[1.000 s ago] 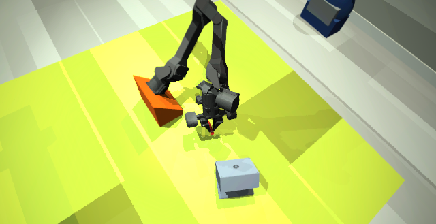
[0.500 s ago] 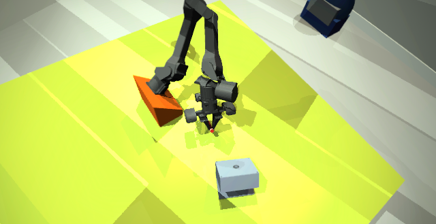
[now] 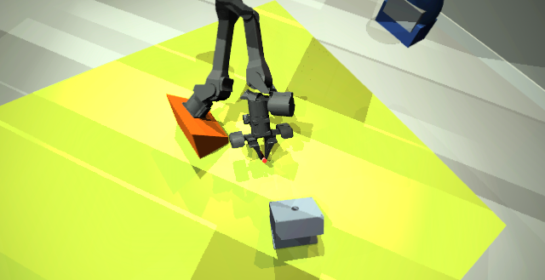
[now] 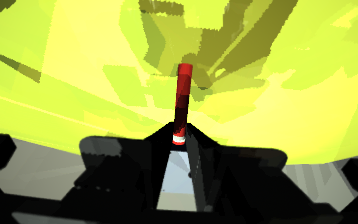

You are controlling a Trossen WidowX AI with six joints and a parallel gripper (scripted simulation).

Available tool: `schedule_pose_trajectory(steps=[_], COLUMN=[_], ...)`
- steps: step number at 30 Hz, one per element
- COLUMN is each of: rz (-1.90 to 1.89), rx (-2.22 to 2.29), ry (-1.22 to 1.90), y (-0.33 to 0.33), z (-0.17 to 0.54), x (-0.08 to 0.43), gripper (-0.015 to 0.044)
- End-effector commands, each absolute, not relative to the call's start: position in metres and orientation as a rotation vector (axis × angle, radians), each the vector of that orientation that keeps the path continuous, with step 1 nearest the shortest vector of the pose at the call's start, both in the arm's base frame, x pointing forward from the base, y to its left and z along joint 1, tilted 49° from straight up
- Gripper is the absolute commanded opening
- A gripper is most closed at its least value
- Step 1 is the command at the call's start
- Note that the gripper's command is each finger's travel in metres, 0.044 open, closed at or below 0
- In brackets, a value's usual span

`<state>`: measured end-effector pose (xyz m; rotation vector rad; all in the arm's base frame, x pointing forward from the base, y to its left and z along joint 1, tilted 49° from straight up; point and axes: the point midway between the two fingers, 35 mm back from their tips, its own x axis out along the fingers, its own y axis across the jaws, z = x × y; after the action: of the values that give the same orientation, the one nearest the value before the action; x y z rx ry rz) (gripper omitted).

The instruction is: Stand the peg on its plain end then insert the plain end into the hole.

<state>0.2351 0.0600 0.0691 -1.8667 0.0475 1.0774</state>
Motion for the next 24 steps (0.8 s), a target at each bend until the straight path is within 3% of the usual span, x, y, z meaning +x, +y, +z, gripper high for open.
schedule_pose_trajectory(steps=[1,24], rz=[1.043,0.852], rx=[-1.883,-1.979], ry=[0.070,0.185], y=[0.060,0.064], z=[0.070,0.076], x=[0.233,0.219], gripper=[0.0051,0.0051])
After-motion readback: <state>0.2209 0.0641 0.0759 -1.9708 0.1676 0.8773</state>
